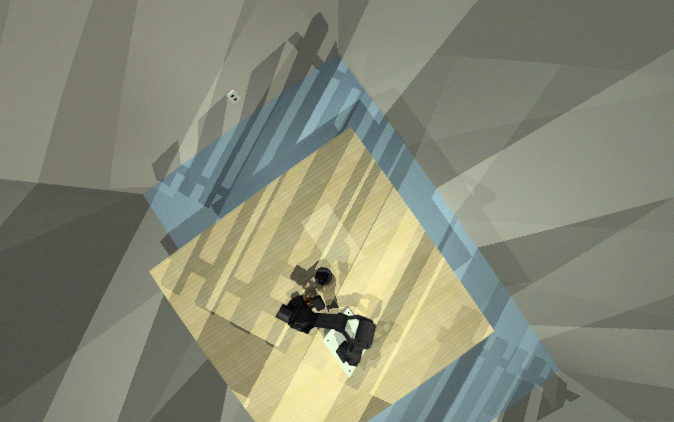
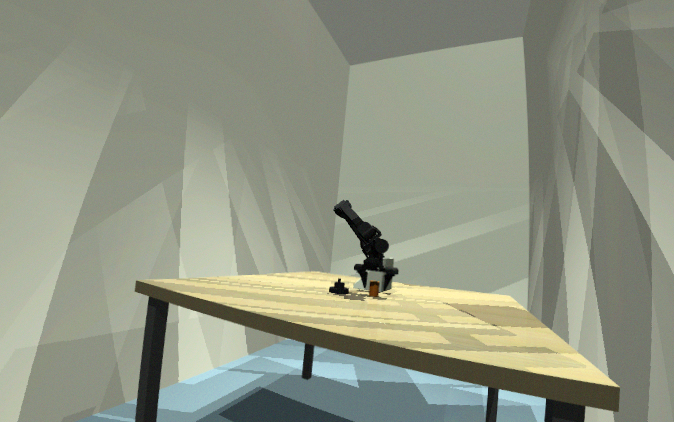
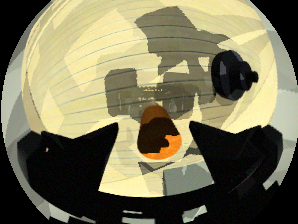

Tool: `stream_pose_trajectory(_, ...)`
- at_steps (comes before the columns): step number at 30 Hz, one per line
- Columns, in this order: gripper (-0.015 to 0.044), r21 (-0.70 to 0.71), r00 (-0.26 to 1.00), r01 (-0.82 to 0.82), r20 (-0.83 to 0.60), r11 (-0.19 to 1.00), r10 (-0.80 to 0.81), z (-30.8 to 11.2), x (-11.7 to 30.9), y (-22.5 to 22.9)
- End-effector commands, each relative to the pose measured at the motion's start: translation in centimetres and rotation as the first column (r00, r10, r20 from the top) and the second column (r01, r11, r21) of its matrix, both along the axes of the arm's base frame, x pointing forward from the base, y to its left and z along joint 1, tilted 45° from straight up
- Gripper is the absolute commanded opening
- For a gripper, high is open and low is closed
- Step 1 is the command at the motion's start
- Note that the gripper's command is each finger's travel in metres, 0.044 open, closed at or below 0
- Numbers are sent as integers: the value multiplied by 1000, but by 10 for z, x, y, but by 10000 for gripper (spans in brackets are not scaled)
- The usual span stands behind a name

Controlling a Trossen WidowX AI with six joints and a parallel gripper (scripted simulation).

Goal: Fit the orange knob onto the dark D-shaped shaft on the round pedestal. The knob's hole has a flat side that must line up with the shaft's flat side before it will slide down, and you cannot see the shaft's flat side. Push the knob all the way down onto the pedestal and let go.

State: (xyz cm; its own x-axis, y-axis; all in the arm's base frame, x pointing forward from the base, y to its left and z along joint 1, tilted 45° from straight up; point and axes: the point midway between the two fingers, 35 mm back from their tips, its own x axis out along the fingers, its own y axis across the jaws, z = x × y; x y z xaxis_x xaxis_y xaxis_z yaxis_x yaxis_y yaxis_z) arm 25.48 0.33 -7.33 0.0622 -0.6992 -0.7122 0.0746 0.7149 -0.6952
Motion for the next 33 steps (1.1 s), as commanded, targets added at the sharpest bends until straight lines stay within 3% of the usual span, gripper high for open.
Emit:
stream_pose_trajectory(1, 440, -7, 1000, -3, -4, 1000, 3, -5, -1, -6)
stream_pose_trajectory(10, 440, -10, 1000, -2, -4, 1000, 2, -12, -2, -15)
stream_pose_trajectory(20, 177, -10, 1000, -2, -4, 1000, 2, -12, -2, -15)
stream_pose_trajectory(26, 137, -10, 1000, -2, -4, 1000, 2, -12, -2, -15)
stream_pose_trajectory(31, 6, -3, 1000, -4, -4, 1000, 4, -5, 1, -1)
stream_pose_trajectory(33, 0, 2, 1000, -6, -4, 1000, 6, 1, 3, 10)
